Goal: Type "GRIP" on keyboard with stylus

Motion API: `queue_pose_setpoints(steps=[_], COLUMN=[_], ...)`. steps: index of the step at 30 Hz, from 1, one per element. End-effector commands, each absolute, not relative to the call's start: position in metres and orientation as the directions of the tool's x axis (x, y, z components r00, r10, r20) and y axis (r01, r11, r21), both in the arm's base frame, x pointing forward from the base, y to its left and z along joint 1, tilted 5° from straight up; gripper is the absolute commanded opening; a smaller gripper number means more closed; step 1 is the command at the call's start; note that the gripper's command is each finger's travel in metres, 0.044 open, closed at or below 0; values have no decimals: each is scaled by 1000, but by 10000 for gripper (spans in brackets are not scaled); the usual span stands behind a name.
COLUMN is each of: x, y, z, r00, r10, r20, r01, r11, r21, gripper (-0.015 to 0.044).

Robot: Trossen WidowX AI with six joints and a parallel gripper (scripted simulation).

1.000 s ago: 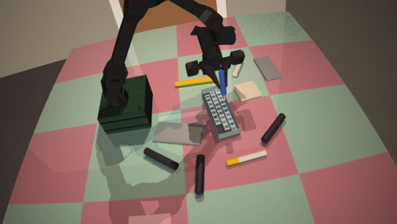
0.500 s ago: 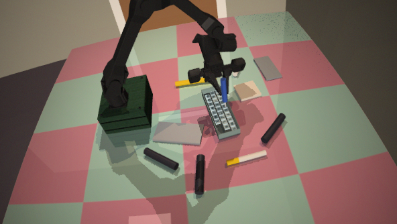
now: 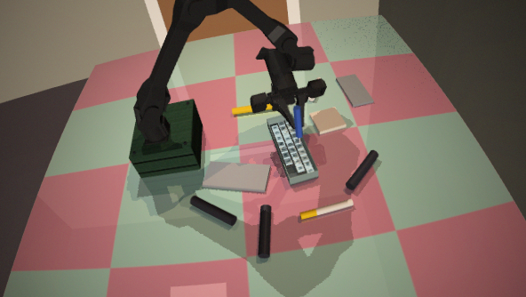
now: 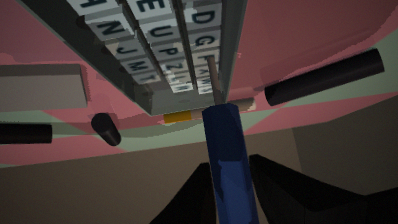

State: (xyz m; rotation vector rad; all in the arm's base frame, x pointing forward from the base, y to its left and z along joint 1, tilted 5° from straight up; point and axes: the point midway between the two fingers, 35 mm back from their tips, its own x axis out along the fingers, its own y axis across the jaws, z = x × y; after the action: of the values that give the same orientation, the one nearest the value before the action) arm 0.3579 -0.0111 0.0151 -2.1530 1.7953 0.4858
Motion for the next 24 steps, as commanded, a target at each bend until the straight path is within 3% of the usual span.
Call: queue_pose_setpoints(steps=[1, 24], x=[358, 358], y=[-12, -13], z=[12, 1], r00=[167, 167], r10=[-887, -887], r20=[-431, -431], r01=[-983, -983], r11=[-181, -181], r21=[-8, -8], gripper=[81, 81])
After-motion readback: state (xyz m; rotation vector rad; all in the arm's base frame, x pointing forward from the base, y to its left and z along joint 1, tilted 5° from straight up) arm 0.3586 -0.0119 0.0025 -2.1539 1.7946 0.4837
